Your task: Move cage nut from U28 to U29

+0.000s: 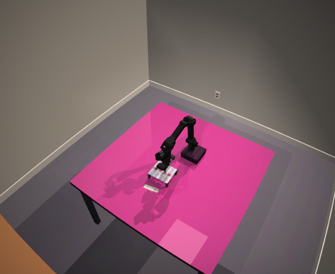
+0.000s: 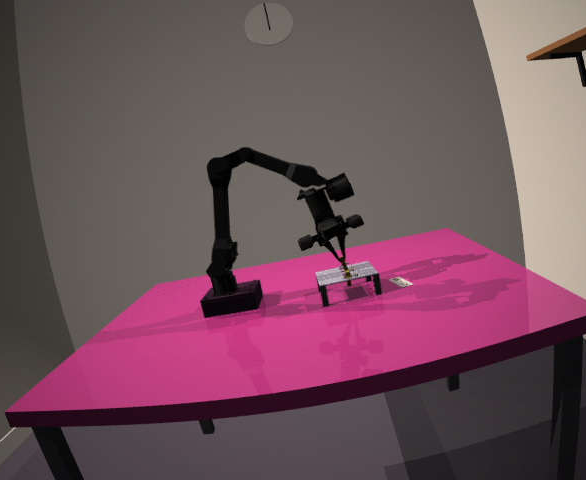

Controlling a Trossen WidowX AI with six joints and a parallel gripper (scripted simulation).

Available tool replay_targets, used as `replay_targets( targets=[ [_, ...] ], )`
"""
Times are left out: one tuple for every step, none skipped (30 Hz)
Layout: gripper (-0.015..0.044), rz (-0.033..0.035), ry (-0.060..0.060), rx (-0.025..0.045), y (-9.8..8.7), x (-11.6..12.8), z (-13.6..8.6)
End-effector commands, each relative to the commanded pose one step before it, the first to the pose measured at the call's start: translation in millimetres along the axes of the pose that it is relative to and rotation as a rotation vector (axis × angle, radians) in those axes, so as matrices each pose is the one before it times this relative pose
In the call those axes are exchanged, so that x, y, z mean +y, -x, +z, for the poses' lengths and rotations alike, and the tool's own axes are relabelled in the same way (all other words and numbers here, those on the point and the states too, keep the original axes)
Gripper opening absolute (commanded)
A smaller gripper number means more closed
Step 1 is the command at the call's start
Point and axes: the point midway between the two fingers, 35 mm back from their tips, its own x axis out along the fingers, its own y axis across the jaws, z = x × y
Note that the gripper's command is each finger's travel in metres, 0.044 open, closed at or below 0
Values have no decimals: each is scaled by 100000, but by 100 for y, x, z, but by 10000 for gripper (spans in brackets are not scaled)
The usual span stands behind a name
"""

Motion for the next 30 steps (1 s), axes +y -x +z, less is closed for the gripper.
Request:
replay_targets(
  targets=[
    [38, -7, -429, -156, 109, 20, 34],
    [38, 0, 0, 1, 10, 2, 0],
    [38, -1, 0, 1, 21, 4, 0],
    [38, -1, 0, 1, 21, 4, 0],
    [38, 0, 0, 1, 9, 2, 0],
    [38, 0, 0, 1, 21, 4, 0],
    [38, 0, 0, 2, 31, 7, 0],
    [38, 1, 0, 1, 14, 3, 0],
    [38, 1, 0, 1, 19, 4, 0],
    [38, 2, 0, 1, 22, 5, 0],
    [38, 0, 0, 1, 13, 3, 0],
    [38, 0, 0, 1, 17, 4, 0],
    [38, -1, 0, 1, 10, 2, 0],
    [38, -1, 0, 1, 21, 4, 0],
    [38, -1, 0, 1, 20, 4, 0],
    [38, 0, 0, 1, 9, 2, 0],
    [38, 0, 0, 1, 21, 4, 0],
    [38, 0, 0, 2, 31, 7, 0],
    [38, 1, 0, 1, 14, 3, 0],
    [38, 1, 0, 1, 19, 4, 0],
    [38, 2, 0, 1, 22, 5, 0],
    [38, 0, 0, 1, 13, 3, 0],
    [38, 0, 0, 1, 17, 4, 0],
    [38, -1, 0, 1, 10, 2, 0],
    [38, -1, 0, 1, 21, 4, 0],
    [38, -1, 0, 1, 20, 4, 0],
    [38, 0, 0, 1, 9, 2, 0],
    [38, 0, 0, 1, 21, 4, 0],
    [38, 0, 0, 2, 31, 7, 0],
    [38, 1, 0, 1, 14, 3, 0]
  ],
)
